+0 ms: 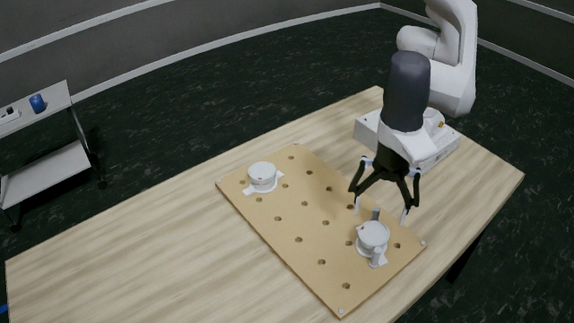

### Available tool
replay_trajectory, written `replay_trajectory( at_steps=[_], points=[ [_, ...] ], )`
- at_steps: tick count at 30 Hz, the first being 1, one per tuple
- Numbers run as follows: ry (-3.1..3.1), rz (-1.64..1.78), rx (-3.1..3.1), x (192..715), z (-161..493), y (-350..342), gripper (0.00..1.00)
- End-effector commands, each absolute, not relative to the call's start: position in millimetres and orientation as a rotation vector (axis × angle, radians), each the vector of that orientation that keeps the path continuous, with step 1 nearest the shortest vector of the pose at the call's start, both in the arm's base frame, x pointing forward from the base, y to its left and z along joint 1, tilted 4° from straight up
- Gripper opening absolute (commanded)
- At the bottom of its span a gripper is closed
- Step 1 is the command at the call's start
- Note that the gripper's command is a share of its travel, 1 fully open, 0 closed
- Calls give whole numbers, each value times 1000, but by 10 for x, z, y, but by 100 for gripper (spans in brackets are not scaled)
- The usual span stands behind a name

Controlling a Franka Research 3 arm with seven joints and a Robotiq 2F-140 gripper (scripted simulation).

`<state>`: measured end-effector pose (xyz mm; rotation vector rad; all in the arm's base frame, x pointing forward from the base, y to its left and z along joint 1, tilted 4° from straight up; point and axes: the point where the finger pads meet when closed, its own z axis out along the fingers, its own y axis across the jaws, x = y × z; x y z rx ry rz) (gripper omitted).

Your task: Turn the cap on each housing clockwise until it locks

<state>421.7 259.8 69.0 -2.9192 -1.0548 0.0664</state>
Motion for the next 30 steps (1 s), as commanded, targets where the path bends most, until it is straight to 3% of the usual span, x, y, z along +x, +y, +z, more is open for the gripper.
replay_trajectory(
  at_steps=[1, 30],
  points=[
    [-1444, 56, -2732, 4235, 699, 2597, 78],
    [-2351, 20, -1988, 4244, 698, 2605, 78]
  ],
)
